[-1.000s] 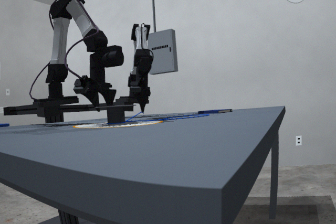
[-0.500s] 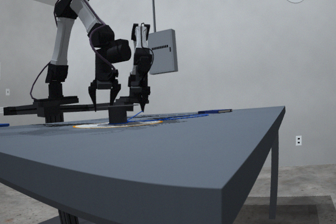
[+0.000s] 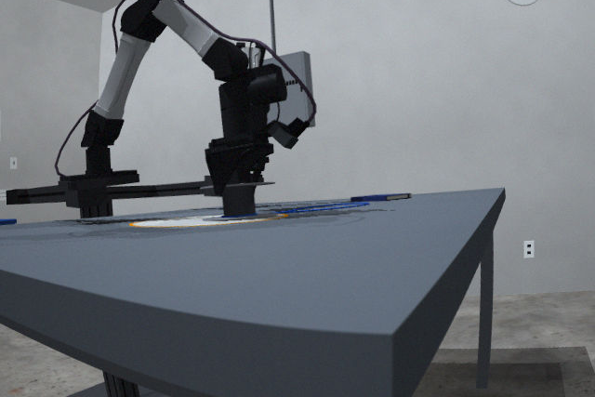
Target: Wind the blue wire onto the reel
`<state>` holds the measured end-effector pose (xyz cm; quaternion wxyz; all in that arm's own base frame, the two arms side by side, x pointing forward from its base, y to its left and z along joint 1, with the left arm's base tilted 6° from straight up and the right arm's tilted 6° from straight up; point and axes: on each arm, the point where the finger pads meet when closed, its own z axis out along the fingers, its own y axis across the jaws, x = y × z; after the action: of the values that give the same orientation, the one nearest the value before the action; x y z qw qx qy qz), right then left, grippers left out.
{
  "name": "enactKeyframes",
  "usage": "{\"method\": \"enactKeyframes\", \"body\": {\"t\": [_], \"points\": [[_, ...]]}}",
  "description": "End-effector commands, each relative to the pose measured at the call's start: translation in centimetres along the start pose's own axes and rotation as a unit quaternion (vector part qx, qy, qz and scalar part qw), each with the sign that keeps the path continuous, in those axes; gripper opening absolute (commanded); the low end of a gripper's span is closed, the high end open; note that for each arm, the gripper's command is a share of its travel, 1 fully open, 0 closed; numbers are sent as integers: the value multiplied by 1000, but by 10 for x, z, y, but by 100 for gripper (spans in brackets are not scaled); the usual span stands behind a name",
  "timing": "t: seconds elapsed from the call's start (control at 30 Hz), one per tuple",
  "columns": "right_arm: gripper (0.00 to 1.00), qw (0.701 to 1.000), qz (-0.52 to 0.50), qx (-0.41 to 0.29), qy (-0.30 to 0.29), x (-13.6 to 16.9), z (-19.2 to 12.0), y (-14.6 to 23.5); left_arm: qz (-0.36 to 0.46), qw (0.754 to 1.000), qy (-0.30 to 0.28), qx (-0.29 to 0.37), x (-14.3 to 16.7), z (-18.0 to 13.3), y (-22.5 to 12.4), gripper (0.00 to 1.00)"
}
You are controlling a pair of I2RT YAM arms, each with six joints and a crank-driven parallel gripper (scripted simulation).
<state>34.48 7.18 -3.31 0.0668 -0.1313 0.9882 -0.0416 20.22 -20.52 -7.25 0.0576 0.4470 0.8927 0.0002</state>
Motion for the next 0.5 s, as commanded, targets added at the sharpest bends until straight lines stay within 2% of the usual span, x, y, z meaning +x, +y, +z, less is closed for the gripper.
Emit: {"method": "enactKeyframes", "body": {"t": [0.0,0.17,0.3,0.43,0.47], "points": [[50,985,-172,-8,4,0,3,0,-29,997,-65,-3,-15,-10,3,0],[50,946,-323,-14,1,4,4,12,-5,996,-94,5,-21,-12,3,0],[50,900,-436,-23,4,8,4,14,-2,994,-112,16,-25,-11,3,0],[50,844,-536,-27,9,12,4,10,17,994,-106,20,-23,-11,2,0],[50,844,-536,-27,9,12,4,10,17,994,-106,20,-23,-11,2,0]]}}
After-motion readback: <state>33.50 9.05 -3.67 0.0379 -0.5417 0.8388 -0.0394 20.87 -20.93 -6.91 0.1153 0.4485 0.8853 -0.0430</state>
